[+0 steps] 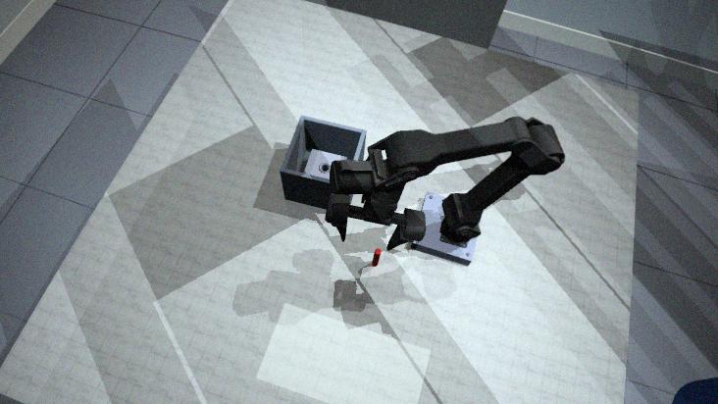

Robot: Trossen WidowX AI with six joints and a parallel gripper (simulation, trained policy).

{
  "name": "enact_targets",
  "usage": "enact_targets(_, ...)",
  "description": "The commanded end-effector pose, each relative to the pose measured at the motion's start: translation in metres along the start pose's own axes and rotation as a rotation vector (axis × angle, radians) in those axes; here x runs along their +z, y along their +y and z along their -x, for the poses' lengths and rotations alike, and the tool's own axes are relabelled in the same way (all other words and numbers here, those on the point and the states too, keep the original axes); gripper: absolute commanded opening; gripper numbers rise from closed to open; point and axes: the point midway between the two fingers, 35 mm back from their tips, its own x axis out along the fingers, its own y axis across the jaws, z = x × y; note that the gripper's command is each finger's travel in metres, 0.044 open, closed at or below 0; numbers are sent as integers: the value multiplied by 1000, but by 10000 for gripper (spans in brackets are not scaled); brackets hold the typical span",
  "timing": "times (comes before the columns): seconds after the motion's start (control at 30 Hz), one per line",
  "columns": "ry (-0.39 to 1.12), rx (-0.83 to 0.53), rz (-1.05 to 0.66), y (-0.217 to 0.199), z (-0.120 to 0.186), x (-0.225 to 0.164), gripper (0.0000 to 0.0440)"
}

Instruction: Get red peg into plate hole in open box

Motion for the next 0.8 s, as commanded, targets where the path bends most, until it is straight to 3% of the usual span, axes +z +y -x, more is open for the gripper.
enact_targets(0.0,-22,-101,12,-18,-13,4,440)
enact_targets(0.37,-99,-239,44,-42,-39,17,440)
enact_targets(0.77,-158,-287,51,-53,-75,38,440)
